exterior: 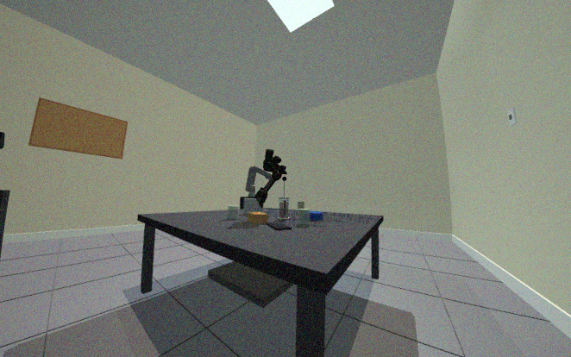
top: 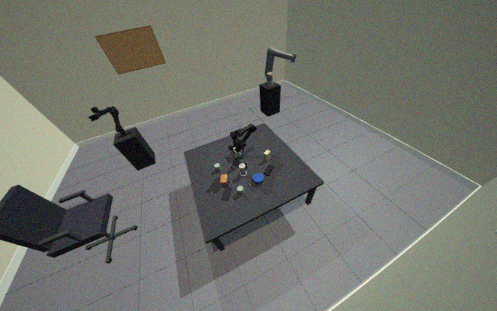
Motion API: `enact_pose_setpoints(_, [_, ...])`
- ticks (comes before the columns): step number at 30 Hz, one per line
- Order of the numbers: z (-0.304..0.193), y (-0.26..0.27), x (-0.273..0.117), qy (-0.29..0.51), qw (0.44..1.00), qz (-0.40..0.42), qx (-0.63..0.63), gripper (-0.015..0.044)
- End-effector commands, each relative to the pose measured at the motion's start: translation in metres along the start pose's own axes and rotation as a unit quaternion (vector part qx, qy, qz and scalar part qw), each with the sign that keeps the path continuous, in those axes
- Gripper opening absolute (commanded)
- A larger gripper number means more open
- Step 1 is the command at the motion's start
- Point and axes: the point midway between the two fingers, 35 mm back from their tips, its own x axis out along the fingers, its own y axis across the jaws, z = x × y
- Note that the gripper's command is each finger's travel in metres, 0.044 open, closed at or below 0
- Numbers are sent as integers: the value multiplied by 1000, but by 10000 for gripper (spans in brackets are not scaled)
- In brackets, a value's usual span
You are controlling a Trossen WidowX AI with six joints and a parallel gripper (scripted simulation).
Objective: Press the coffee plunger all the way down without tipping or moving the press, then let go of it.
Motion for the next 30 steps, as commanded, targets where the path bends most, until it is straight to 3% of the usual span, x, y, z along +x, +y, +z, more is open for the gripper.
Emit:
enact_pose_setpoints(1, [-19, -2, 9, 2, 1000, -2, 7, 440])
enact_pose_setpoints(30, [-18, 0, 47, 2, 1000, 0, 6, 440])
